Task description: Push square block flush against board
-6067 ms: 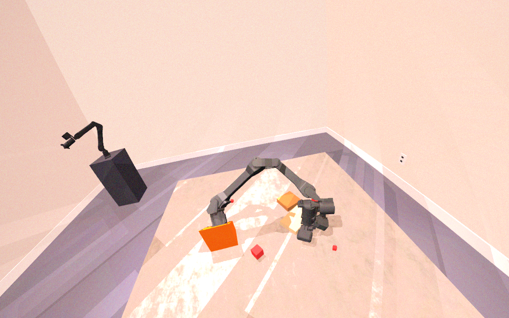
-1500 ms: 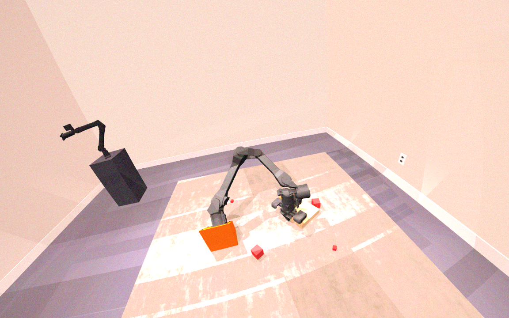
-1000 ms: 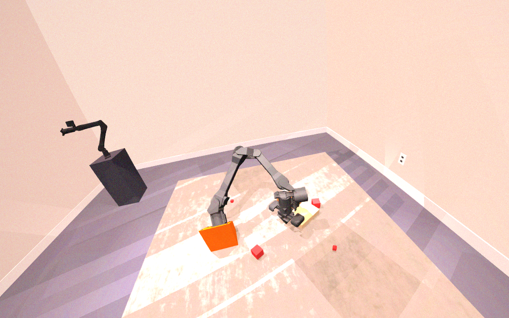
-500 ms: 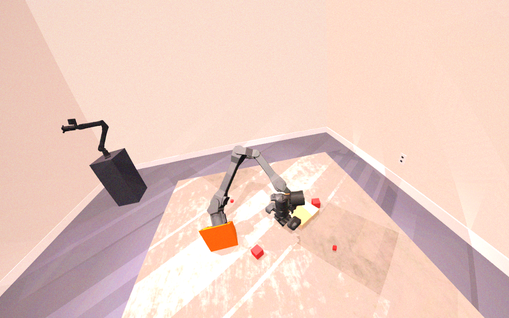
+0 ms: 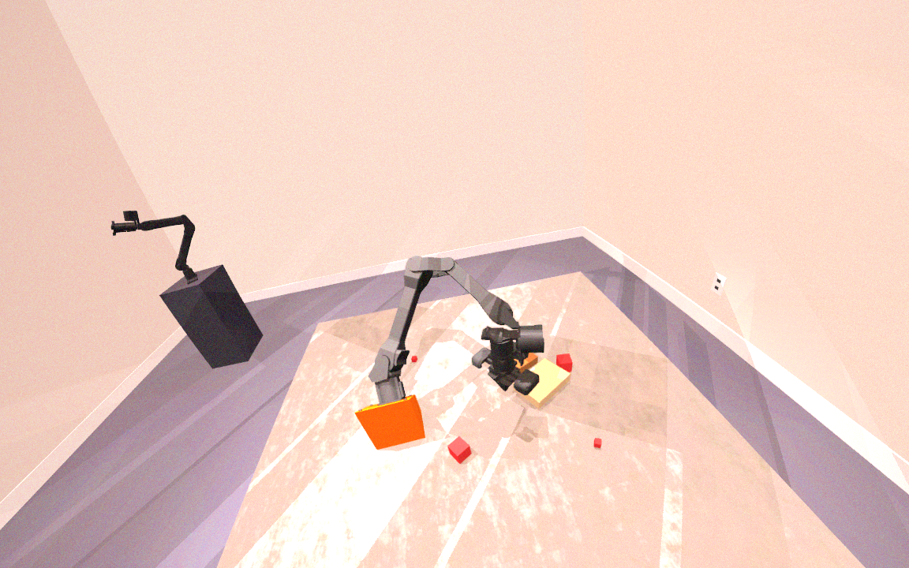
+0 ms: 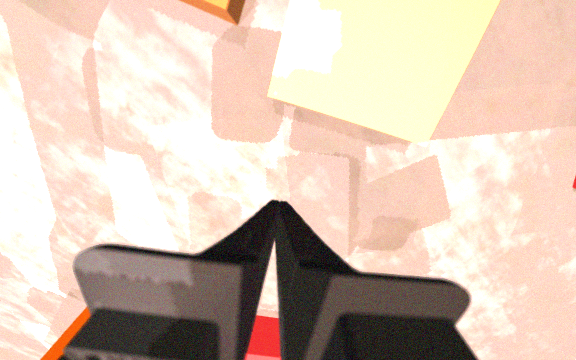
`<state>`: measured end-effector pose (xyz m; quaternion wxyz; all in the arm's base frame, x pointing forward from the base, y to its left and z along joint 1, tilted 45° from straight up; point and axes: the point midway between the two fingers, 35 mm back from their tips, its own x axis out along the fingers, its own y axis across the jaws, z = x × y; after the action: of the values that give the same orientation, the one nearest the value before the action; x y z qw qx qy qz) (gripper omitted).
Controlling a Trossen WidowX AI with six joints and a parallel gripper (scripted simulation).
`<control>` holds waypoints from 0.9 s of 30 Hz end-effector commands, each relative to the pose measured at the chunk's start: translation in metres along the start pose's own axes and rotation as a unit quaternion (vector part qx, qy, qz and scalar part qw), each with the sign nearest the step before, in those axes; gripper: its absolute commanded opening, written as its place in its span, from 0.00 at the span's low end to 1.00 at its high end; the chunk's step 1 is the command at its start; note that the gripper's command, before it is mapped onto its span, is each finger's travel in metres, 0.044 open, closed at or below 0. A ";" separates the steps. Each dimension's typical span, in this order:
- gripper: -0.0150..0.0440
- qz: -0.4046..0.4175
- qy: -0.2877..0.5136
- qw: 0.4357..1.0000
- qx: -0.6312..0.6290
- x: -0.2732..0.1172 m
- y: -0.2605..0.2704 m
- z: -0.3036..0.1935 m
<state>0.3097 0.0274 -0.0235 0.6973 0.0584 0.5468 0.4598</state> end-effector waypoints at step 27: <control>0.25 -0.006 0.004 0.900 -0.435 -0.001 0.100 0.102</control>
<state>0.3352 0.1148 0.0637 0.6644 -0.2266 0.3282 0.6320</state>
